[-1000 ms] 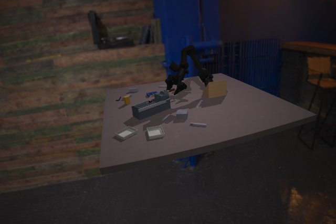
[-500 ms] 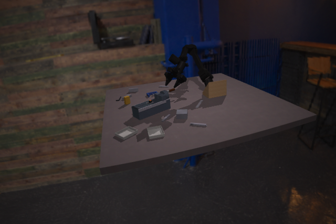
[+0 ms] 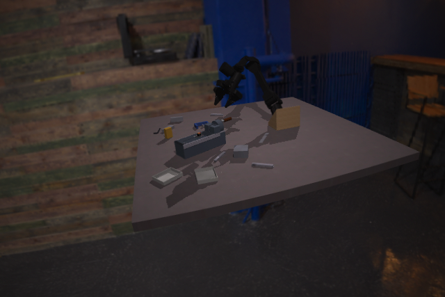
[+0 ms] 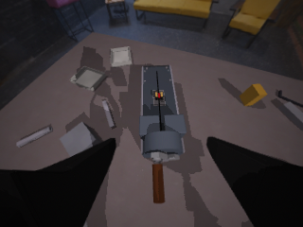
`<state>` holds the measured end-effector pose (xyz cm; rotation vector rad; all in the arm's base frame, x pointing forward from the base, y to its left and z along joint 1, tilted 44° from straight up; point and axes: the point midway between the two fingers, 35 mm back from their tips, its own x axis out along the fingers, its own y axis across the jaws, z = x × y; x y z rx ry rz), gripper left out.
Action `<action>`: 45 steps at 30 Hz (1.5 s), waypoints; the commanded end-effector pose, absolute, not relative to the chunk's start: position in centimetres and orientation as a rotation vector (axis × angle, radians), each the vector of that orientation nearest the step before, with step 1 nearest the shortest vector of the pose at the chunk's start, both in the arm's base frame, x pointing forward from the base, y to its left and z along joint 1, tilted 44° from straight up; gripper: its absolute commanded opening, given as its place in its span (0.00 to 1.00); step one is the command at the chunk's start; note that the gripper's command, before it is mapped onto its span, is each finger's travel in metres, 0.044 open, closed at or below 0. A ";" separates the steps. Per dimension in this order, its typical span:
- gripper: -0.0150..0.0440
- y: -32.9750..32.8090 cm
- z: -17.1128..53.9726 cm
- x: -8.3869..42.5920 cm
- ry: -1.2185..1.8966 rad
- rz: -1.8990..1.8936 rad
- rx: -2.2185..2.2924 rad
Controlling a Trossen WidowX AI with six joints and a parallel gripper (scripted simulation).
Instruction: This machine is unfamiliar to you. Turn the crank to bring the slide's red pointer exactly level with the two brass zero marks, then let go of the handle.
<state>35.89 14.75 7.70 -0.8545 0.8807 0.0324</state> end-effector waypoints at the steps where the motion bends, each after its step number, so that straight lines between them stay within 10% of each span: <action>1: 1.00 15.2 7.5 37.6 0.900 -0.008 -0.850; 45: 1.00 12.8 1.7 45.0 0.939 -0.177 -0.813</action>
